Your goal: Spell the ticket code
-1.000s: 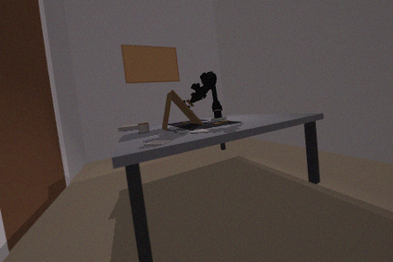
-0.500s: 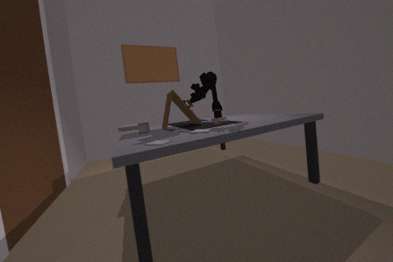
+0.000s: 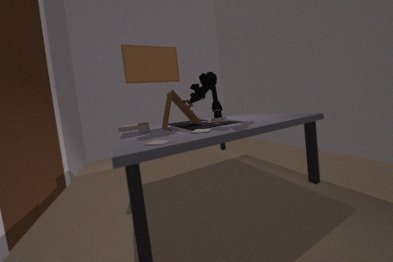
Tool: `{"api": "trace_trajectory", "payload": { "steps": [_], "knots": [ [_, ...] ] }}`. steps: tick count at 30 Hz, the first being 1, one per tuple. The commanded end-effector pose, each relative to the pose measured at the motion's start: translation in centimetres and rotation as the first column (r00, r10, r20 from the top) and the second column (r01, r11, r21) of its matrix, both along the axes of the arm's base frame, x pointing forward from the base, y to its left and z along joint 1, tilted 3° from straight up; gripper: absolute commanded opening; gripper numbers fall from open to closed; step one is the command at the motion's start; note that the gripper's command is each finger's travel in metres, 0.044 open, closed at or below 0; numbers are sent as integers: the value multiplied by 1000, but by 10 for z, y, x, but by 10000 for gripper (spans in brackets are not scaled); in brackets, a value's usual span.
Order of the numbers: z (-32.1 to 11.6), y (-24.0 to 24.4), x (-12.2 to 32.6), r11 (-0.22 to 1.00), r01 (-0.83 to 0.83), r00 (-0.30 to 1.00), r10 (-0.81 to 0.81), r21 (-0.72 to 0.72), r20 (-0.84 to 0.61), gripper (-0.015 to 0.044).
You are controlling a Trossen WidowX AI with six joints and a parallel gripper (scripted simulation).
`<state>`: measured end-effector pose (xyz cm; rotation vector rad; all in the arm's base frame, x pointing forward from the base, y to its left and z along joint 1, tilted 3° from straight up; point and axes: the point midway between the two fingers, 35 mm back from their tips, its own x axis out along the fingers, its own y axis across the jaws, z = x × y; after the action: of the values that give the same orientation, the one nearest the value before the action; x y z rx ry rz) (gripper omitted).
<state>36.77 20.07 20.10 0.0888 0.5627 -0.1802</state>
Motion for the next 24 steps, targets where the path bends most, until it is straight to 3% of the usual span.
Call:
{"api": "trace_trajectory", "payload": {
  "steps": [1,24],
  "knots": [
    [-2,-2,-1,1000,-5,1000,5,-2,-4,0],
    [-2,-13,-3,1000,-5,1000,5,-3,-4,0]
  ]
}}
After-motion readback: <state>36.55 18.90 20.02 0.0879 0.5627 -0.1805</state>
